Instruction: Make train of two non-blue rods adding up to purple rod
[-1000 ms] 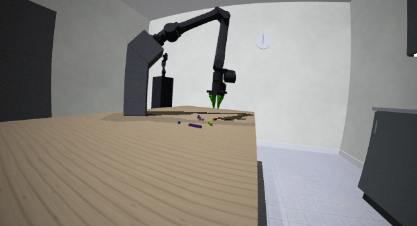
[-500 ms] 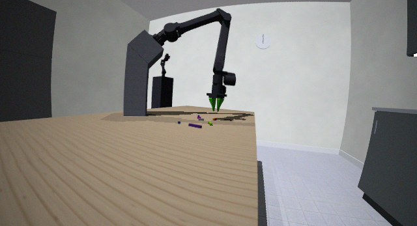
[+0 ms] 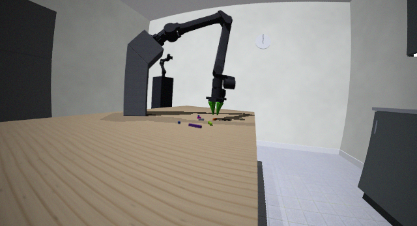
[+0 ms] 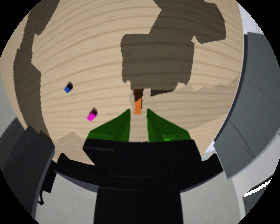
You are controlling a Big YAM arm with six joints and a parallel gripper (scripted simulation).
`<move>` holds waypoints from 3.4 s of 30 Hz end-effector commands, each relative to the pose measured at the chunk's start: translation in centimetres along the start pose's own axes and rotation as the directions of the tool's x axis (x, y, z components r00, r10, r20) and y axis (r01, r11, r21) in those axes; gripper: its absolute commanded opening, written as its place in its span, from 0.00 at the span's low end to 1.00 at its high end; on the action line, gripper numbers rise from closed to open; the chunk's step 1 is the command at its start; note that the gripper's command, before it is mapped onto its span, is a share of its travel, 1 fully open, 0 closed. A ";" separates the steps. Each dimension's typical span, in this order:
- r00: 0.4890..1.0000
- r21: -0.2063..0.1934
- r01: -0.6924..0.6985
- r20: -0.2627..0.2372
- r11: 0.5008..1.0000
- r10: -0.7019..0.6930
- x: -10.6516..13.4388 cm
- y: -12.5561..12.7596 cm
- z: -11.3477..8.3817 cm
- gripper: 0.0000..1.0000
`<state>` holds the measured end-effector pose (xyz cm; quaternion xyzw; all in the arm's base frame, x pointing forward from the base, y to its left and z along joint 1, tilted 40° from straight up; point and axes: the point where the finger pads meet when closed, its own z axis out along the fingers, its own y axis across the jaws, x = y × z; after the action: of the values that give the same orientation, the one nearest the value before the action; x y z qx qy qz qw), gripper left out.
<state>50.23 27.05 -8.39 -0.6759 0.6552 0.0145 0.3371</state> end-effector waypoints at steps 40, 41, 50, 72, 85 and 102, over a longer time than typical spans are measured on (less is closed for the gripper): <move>1.000 0.002 0.006 0.012 1.000 -0.006 -0.8 0.3 1.6 0.24; 1.000 0.002 0.006 0.012 1.000 -0.006 -0.8 0.3 1.6 0.24; 1.000 0.002 0.006 0.012 1.000 -0.006 -0.8 0.3 1.6 0.24; 1.000 -0.009 0.011 0.008 1.000 -0.011 -0.2 1.1 1.5 0.24; 1.000 -0.009 0.011 0.008 1.000 -0.011 -0.2 1.1 1.5 0.24; 1.000 -0.009 0.011 0.008 1.000 -0.011 -0.2 1.1 1.5 0.24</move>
<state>50.68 27.52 -9.15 -0.6760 0.6543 0.0141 0.3387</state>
